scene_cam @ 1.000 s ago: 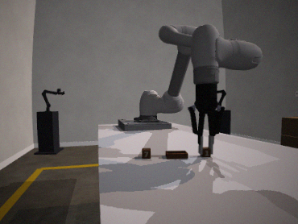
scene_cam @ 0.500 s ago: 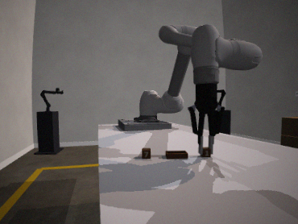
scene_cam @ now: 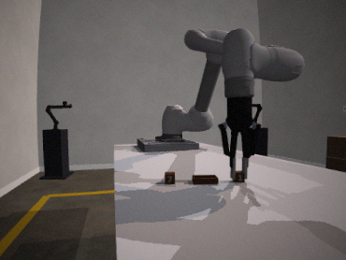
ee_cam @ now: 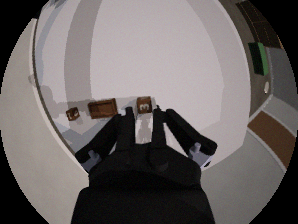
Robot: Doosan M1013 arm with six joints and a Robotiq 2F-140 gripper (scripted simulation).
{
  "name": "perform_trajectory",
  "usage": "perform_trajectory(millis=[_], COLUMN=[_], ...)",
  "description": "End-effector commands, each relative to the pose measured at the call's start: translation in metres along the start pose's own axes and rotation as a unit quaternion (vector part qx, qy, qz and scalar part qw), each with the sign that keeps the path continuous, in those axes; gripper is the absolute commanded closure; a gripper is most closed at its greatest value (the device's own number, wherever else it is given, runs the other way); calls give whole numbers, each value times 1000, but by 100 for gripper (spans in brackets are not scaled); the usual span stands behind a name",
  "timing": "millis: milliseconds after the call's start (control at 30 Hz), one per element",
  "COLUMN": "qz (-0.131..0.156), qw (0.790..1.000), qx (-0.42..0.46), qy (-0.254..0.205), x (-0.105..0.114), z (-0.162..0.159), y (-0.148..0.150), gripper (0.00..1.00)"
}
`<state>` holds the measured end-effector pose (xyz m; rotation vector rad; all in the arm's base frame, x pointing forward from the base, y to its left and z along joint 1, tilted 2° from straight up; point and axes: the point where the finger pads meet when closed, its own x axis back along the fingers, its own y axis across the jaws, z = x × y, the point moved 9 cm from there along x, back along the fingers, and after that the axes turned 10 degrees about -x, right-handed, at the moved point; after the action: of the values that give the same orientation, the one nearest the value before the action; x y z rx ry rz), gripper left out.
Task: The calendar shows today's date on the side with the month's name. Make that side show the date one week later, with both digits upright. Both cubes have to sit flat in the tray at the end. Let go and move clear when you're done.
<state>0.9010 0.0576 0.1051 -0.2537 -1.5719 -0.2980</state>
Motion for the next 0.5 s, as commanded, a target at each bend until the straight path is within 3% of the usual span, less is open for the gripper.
perform_trajectory(millis=[0, 267, 467], qz=[0, 0, 0], qw=[1000, 1000, 1000], qx=[0, 0, 0], qy=[0, 0, 0], x=[0, 6, 41], z=[0, 0, 0], y=[0, 0, 0], gripper=[76, 76, 76])
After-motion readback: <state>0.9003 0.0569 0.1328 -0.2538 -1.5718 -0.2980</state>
